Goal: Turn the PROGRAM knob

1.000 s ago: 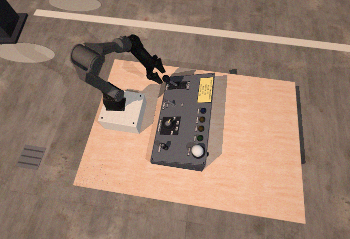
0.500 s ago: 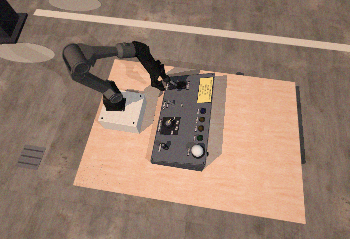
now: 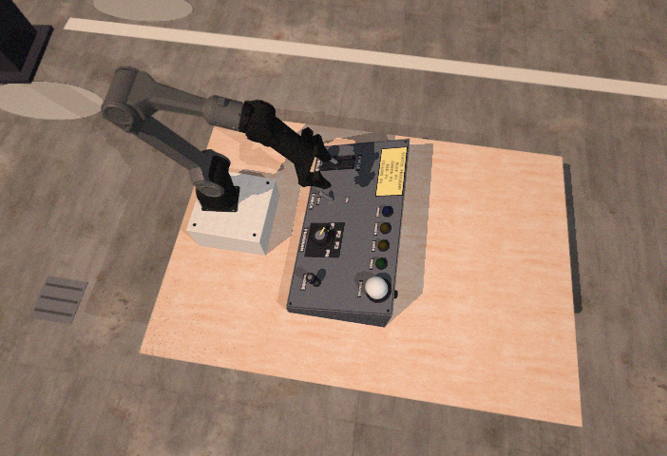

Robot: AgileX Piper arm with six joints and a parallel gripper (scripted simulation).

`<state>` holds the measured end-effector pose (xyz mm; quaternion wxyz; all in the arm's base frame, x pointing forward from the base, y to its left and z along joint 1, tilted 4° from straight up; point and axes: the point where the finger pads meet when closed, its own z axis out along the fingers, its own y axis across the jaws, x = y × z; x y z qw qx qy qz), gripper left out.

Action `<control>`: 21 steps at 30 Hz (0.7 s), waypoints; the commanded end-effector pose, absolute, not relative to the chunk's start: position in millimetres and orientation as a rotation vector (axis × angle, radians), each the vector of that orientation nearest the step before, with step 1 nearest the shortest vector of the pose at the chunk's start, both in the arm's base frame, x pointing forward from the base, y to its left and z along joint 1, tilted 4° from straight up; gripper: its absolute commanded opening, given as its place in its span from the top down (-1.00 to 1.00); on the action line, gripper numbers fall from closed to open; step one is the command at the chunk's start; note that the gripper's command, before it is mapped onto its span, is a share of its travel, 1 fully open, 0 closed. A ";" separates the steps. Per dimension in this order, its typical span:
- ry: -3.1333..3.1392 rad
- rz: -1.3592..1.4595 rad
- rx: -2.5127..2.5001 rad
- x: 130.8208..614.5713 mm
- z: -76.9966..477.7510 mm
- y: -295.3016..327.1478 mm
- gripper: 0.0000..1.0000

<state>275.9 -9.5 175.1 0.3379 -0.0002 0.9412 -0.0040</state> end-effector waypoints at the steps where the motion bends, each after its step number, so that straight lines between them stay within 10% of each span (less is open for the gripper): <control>1: 2.472 -0.025 0.003 265.7 163.9 -25.9 -1.00; 21: 2.403 -0.188 0.077 206.6 122.2 -108.0 -1.00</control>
